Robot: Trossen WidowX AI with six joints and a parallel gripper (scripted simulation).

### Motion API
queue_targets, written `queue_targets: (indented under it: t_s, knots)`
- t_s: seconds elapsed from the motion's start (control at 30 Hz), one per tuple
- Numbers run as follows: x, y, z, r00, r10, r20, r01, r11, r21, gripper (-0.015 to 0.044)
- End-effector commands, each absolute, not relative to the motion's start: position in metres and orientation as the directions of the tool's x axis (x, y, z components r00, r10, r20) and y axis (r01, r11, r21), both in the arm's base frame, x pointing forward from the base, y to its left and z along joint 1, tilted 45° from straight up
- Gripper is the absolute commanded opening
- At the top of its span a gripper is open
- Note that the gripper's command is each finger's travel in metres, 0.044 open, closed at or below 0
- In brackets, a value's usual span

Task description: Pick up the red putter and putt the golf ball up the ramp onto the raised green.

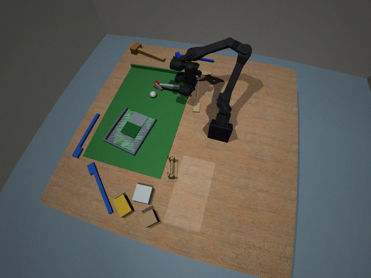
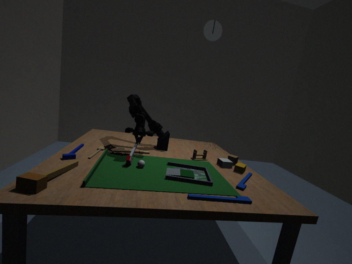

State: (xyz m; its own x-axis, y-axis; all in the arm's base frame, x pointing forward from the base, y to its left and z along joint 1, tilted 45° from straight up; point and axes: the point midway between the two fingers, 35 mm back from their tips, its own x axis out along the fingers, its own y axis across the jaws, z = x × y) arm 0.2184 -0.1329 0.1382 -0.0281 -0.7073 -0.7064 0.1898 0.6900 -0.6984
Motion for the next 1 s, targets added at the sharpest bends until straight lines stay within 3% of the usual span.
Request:
queue_targets:
  t_s: [0.0, 0.37, 0.7, 0.97]
  knots:
    - [0.217, -0.144, 0.15, -0.019, -0.712, -0.702, 0.202, 0.685, -0.7, 0.0]
    - [0.217, -0.141, 0.145, -0.026, -0.709, -0.704, 0.198, 0.687, -0.699, 0.0]
    - [0.244, -0.054, 0.058, -0.02, -0.704, -0.71, 0.201, 0.693, -0.693, 0.0]
    - [0.243, -0.046, 0.054, -0.019, -0.707, -0.707, 0.201, 0.69, -0.695, 0.0]
